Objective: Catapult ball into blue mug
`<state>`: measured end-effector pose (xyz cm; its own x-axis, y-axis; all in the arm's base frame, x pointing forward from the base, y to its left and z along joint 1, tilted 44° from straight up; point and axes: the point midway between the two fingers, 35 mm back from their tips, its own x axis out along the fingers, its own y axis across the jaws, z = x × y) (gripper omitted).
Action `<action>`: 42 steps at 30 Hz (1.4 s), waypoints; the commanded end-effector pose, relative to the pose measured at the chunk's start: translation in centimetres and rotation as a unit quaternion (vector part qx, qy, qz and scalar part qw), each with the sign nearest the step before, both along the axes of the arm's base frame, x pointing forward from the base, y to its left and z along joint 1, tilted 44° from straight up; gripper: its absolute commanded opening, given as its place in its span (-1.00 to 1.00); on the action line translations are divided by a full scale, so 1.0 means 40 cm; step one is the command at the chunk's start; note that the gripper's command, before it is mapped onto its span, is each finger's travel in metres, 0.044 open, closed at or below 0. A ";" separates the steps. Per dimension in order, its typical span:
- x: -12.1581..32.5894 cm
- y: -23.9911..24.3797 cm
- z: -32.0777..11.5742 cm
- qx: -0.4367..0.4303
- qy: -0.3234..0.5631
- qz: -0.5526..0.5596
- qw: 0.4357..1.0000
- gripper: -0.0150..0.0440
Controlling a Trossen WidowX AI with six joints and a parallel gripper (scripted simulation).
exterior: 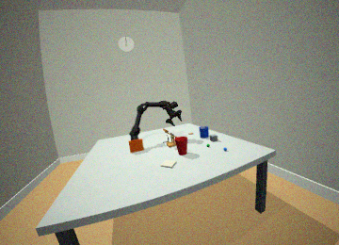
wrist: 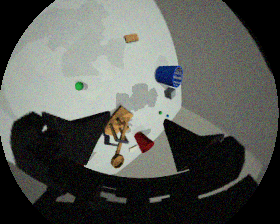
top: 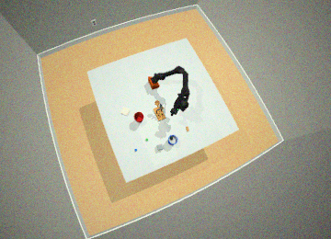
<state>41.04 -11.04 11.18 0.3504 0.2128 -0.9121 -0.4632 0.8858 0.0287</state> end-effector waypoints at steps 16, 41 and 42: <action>0.186 -0.167 0.029 0.176 -0.045 -0.243 0.953 1.00; 0.289 -0.391 0.047 0.403 -0.057 -0.429 0.806 1.00; 0.289 -0.391 0.047 0.403 -0.057 -0.429 0.806 1.00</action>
<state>52.47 -26.72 12.65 0.7488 0.3493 -0.5633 0.2793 0.6044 0.7461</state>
